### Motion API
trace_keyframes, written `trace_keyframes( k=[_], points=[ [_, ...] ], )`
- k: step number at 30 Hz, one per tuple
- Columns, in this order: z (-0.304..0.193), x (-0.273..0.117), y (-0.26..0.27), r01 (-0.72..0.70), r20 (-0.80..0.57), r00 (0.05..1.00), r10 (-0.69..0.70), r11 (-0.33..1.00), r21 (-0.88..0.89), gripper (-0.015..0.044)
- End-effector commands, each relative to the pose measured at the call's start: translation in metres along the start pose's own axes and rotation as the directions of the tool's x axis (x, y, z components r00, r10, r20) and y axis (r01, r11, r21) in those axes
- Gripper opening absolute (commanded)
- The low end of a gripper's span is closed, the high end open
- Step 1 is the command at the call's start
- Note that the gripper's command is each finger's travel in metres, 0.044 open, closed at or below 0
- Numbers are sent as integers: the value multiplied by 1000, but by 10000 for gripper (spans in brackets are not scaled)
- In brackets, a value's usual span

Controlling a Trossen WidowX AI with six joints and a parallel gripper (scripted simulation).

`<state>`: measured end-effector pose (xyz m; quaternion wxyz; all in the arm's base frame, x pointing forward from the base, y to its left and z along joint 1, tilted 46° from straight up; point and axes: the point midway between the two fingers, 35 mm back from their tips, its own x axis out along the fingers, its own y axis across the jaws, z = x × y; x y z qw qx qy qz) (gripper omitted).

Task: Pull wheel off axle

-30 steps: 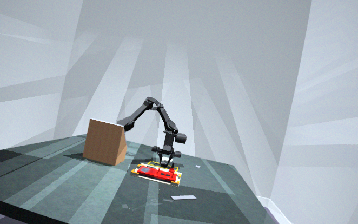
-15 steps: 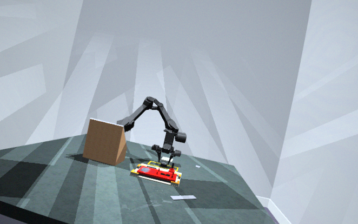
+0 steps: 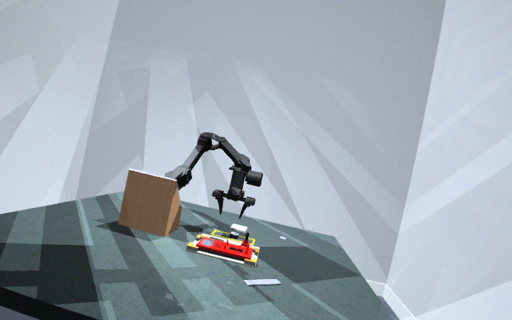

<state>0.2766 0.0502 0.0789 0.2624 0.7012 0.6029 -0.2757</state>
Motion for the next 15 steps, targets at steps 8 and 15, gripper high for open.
trace_keyframes(
  k=[8, 15],
  points=[
    [16, -23, -47, 6, -8, 1000, -6, 1000, 1, 440],
    [16, -23, -47, 6, -8, 1000, -6, 1000, 1, 440]
  ],
)
